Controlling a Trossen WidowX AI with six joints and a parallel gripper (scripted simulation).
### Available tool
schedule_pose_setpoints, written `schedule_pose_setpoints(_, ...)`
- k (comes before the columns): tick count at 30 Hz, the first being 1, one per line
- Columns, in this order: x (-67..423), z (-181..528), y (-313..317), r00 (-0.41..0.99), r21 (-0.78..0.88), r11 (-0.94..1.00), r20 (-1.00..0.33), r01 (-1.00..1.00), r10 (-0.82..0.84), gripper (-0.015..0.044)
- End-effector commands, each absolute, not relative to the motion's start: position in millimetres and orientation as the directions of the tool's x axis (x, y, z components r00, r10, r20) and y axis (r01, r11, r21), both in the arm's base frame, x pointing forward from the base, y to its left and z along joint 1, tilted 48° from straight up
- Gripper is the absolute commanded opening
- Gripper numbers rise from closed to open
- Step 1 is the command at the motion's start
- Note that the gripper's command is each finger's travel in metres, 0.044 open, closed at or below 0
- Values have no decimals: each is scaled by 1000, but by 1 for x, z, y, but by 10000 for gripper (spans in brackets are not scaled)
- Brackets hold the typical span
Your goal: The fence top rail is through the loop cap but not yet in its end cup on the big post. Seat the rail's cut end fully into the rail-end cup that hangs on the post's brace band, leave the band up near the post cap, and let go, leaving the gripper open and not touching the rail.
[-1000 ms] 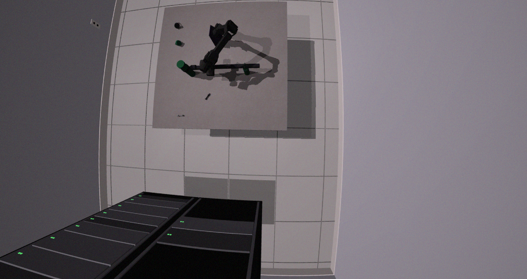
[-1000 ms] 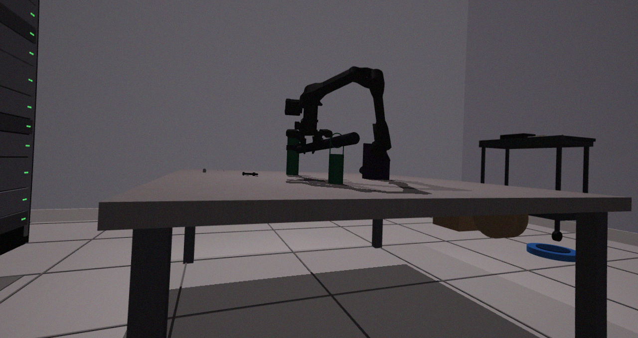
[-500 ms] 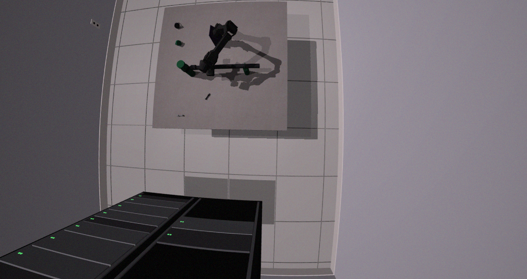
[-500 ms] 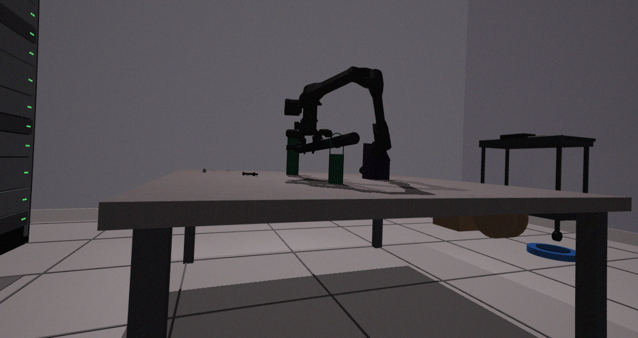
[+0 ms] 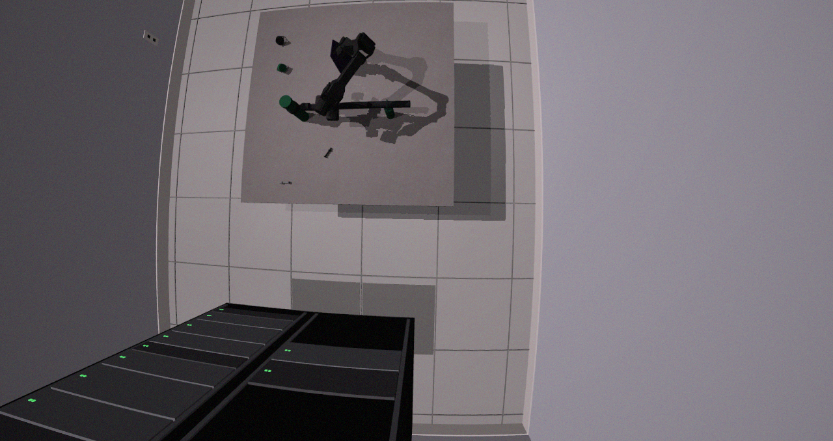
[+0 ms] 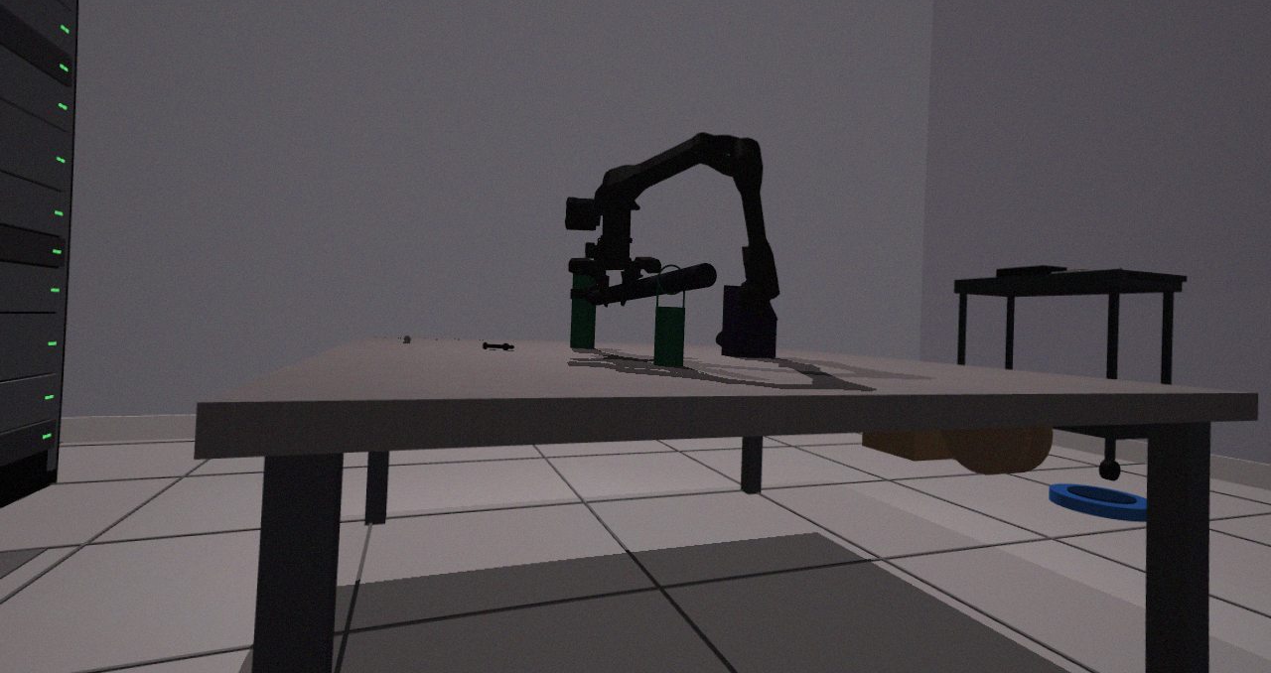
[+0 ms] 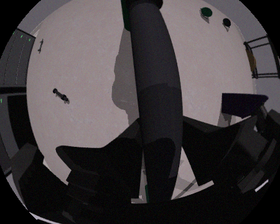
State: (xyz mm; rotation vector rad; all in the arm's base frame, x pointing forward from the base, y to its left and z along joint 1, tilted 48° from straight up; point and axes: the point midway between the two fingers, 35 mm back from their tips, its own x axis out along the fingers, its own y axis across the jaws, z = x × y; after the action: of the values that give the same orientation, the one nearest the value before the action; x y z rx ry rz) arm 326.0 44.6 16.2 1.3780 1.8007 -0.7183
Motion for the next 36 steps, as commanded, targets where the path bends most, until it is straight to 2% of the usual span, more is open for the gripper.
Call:
schedule_pose_setpoints(1,325,17,44,-146,4,262,-824,965,548,0)
schedule_pose_setpoints(36,327,30,45,-146,4,262,-824,965,548,0)
